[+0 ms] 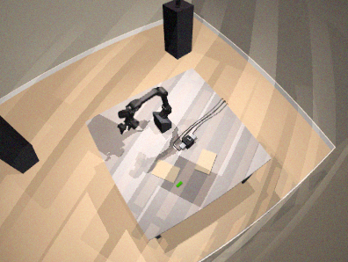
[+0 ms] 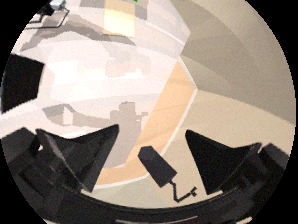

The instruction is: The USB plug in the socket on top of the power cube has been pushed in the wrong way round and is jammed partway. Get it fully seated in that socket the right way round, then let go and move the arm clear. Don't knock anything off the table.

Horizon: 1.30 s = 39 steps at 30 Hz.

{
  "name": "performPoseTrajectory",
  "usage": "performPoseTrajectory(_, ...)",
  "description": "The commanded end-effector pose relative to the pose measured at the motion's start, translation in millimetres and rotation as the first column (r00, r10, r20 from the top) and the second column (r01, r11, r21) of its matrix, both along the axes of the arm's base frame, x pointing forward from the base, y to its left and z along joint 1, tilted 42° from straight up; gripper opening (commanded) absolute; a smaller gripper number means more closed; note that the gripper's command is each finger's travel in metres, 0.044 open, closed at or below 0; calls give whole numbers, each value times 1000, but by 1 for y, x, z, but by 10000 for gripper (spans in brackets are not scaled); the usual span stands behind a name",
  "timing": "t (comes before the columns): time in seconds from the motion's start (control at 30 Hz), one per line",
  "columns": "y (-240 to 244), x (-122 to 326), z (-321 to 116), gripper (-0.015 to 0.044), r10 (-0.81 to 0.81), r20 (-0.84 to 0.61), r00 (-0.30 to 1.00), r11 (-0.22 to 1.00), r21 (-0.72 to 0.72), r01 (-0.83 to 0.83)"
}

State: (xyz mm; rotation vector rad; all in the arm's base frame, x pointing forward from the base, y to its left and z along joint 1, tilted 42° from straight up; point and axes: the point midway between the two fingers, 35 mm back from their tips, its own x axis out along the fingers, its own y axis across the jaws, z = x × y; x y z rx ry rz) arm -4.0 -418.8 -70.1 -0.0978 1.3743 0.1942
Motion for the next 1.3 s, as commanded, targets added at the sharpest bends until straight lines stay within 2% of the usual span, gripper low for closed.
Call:
performPoseTrajectory(0.0,19,66,20,440,135,62,989,991,10,-136)
performPoseTrajectory(0.3,119,220,75,440,495,227,839,860,13,-510)
performPoseTrajectory(0.53,242,291,115,440,705,357,613,652,12,-758)
performPoseTrajectory(0.67,317,309,139,440,776,425,466,511,9,-859)
performPoseTrajectory(0.83,402,306,162,440,817,504,281,322,5,-947)
performPoseTrajectory(1.27,412,306,160,440,819,514,257,297,5,-955)
